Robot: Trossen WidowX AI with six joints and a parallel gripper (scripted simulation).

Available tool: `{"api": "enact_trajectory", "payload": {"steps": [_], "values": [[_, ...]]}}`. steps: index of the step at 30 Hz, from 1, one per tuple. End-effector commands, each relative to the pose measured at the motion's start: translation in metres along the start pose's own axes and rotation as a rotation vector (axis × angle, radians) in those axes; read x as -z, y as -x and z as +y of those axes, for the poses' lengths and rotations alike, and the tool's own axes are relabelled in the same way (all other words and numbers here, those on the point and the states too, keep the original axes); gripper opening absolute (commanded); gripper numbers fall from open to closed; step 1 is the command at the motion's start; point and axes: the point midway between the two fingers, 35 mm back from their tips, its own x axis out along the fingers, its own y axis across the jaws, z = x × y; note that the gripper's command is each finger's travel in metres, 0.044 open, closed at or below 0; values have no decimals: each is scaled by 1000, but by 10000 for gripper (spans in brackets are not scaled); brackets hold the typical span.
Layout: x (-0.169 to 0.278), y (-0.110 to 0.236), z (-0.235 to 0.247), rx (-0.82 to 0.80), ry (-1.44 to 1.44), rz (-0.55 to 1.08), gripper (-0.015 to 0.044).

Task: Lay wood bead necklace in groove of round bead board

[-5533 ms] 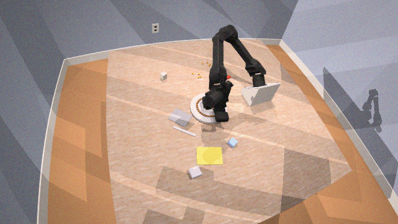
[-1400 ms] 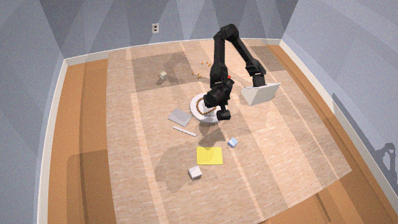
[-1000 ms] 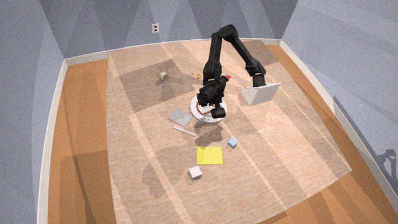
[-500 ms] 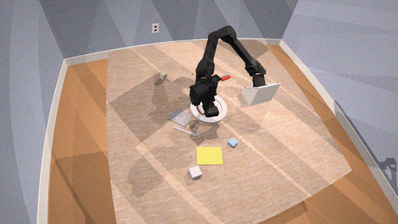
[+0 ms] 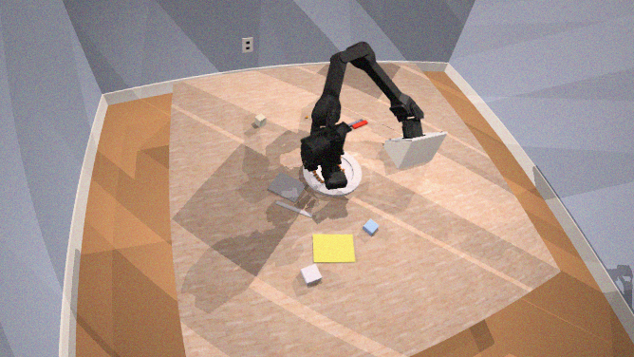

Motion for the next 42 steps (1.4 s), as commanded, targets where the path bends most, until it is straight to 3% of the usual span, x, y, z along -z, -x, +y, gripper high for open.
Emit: {"api": "enact_trajectory", "payload": {"steps": [1, 14, 19, 42], "values": [[4, -10, 0, 9, 14, 11, 120], [6, -19, -1, 12, 17, 14, 120], [3, -17, -1, 7, 8, 10, 0], [3, -17, -1, 7, 8, 10, 0]]}}
